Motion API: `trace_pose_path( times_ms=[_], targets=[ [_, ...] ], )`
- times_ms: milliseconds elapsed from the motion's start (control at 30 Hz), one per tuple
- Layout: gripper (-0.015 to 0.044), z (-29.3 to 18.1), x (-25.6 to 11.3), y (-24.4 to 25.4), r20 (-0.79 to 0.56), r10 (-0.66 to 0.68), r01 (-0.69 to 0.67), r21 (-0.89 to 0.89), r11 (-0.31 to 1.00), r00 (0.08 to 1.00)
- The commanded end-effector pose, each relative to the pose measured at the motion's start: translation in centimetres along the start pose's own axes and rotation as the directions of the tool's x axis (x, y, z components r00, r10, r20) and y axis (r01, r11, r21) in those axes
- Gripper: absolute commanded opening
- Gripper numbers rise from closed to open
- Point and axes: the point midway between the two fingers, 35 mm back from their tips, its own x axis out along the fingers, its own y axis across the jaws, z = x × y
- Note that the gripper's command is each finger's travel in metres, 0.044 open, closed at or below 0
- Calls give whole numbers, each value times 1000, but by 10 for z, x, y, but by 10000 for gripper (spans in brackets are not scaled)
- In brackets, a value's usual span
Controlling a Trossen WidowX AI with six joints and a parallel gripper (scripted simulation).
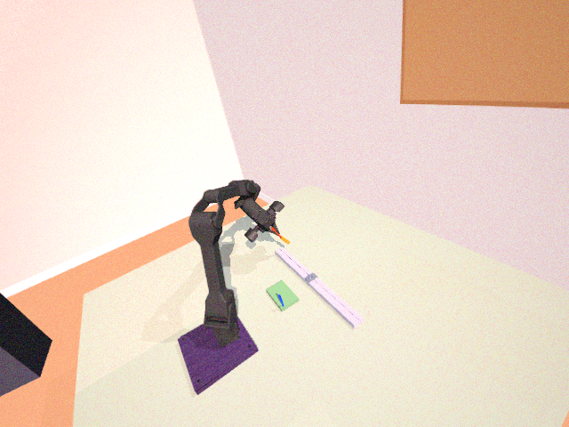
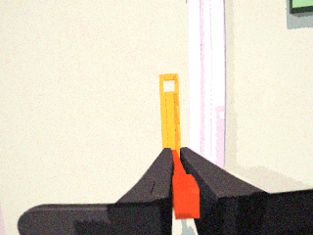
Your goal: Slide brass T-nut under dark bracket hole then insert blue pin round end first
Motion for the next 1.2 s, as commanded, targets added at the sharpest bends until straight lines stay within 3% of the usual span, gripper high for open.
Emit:
trace_pose_path(
  times_ms=[0, 1167],
  targets=[
    [-150, 2, 1, -2, 5, 15, -15, 9, 1000, 1000],
    [-150, 3, 0, -11, 6, 123, -123, 45, 991, 992]
  ],
)
